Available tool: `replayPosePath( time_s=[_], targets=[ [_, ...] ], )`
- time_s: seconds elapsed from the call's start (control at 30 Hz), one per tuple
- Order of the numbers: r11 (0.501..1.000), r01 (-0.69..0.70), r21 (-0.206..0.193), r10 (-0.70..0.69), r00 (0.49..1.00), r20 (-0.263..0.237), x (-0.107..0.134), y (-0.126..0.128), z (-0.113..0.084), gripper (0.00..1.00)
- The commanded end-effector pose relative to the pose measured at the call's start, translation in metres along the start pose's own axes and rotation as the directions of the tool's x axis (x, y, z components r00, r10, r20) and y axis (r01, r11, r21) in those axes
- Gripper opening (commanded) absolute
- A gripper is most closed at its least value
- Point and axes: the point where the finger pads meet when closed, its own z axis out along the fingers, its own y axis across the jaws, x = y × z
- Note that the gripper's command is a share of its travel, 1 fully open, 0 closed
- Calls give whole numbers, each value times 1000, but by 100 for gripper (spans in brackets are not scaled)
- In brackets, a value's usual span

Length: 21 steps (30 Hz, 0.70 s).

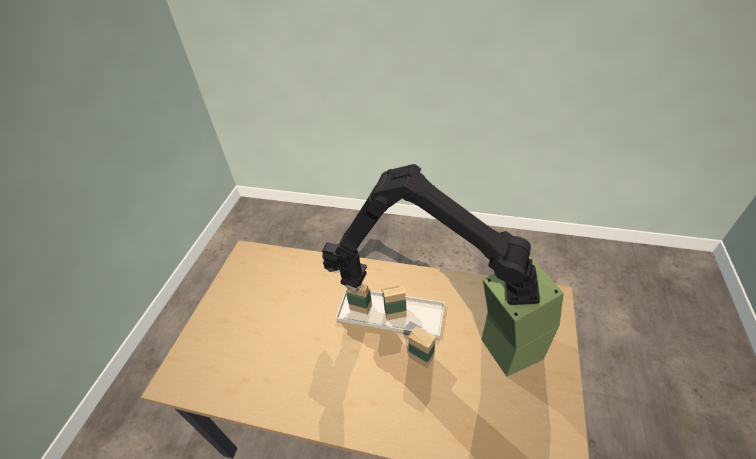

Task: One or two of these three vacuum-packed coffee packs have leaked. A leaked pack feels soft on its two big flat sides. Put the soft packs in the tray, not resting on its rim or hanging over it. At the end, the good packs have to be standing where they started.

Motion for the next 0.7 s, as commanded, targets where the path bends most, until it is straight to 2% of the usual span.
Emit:
replayPosePath(
  time_s=[0.0,0.43,0.47,0.67],
  targets=[
    [1000,11,0,-11,999,44,-26,7,-3,26],
    [1000,11,0,-11,999,44,-26,7,-3,26],
    [1000,11,0,-11,999,44,-26,7,-3,79],
    [1000,11,0,-11,999,45,-26,7,-3,79]
  ],
)
